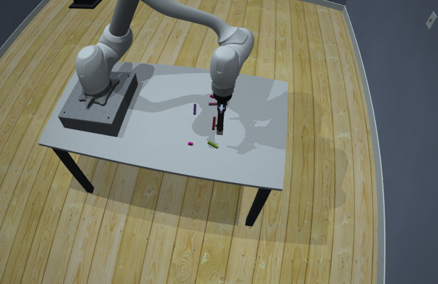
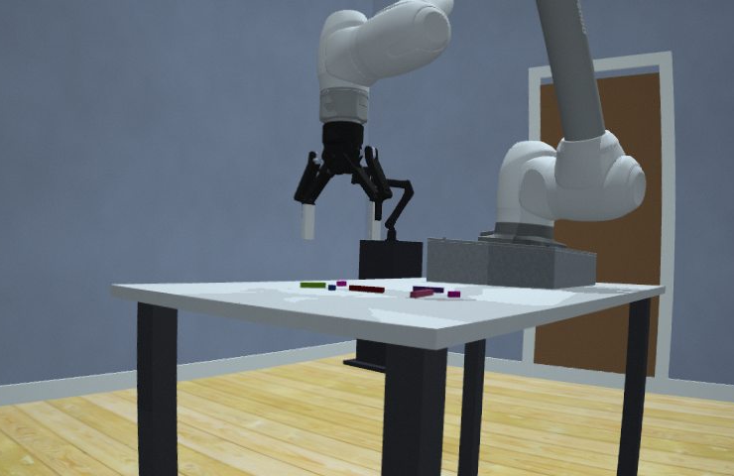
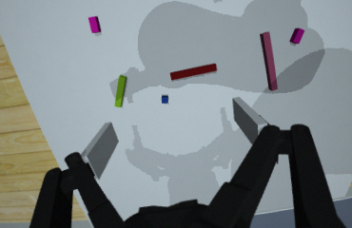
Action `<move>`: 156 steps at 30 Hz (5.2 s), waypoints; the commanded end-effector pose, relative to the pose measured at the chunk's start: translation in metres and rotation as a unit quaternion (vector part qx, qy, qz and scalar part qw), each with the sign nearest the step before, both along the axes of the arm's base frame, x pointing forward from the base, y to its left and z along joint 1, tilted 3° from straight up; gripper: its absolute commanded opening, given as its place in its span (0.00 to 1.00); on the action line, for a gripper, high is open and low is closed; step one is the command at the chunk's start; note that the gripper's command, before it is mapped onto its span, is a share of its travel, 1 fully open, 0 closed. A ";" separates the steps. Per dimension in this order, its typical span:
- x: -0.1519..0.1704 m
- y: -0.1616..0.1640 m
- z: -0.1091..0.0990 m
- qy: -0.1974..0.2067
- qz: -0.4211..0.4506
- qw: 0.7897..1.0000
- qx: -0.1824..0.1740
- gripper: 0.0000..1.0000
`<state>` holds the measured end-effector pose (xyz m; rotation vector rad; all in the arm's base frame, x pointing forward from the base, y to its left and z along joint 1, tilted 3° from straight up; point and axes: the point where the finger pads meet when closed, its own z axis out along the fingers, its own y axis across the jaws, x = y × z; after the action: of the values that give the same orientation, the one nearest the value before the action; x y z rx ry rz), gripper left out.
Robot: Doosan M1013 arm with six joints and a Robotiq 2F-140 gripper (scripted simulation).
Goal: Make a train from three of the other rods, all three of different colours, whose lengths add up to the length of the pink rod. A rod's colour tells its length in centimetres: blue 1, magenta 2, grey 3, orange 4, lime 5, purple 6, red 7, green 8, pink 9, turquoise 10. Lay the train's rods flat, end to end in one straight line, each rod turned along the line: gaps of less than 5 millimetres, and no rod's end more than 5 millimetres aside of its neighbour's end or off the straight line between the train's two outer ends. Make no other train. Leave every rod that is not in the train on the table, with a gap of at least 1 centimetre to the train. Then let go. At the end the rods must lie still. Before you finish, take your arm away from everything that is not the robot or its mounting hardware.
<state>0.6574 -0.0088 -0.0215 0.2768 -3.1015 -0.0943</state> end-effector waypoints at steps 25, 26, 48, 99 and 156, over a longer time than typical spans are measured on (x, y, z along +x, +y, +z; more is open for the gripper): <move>0.003 -0.012 0.001 0.007 -0.111 0.994 -0.009 0.15; 0.003 -0.012 0.001 0.007 -0.111 0.994 -0.009 0.15; 0.003 -0.012 0.001 0.007 -0.111 0.994 -0.009 0.15; 0.002 -0.010 -0.048 0.007 -0.111 0.994 -0.009 0.15; 0.001 -0.009 -0.054 0.007 -0.111 0.994 -0.009 0.15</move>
<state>0.6588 -0.0183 -0.0744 -0.0695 -3.1039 -0.0706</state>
